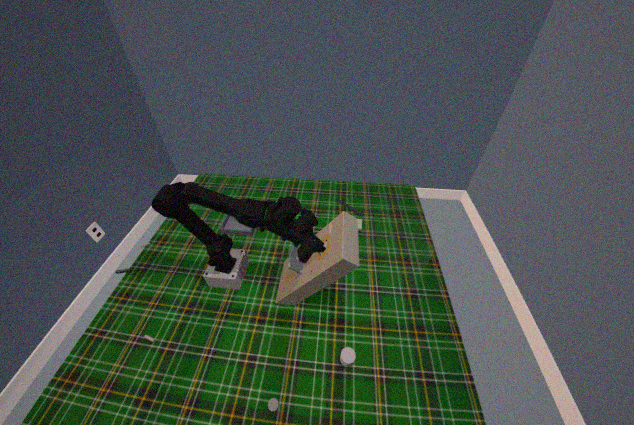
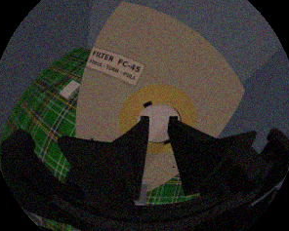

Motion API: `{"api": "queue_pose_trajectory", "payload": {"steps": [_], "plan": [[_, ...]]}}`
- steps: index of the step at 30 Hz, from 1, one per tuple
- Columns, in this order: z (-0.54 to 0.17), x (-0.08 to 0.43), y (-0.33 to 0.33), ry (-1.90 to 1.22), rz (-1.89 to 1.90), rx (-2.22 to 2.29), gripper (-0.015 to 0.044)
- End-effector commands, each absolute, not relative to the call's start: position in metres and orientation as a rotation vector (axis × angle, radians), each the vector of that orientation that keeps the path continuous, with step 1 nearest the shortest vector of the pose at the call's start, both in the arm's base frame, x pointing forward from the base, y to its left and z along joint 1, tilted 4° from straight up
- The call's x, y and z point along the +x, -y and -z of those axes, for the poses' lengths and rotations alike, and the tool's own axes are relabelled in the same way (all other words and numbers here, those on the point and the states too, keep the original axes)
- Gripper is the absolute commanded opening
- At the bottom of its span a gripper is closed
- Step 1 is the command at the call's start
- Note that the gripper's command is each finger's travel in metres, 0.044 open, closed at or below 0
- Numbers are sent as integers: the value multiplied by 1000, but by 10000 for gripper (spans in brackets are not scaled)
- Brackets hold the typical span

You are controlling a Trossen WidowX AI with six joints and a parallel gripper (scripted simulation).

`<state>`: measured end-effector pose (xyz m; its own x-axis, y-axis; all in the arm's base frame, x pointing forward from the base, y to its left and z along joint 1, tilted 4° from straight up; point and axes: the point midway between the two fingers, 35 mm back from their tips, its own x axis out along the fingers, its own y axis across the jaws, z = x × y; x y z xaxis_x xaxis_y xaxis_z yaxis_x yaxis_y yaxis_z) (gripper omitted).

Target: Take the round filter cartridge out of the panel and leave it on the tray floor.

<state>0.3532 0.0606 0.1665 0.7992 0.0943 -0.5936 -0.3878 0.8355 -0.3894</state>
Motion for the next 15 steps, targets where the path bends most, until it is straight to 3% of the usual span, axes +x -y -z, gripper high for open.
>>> {"api": "queue_pose_trajectory", "payload": {"steps": [1,15], "plan": [[-165,357,-61,-604,-227,-387,0],[-165,357,-61,-637,-73,84,0]]}}
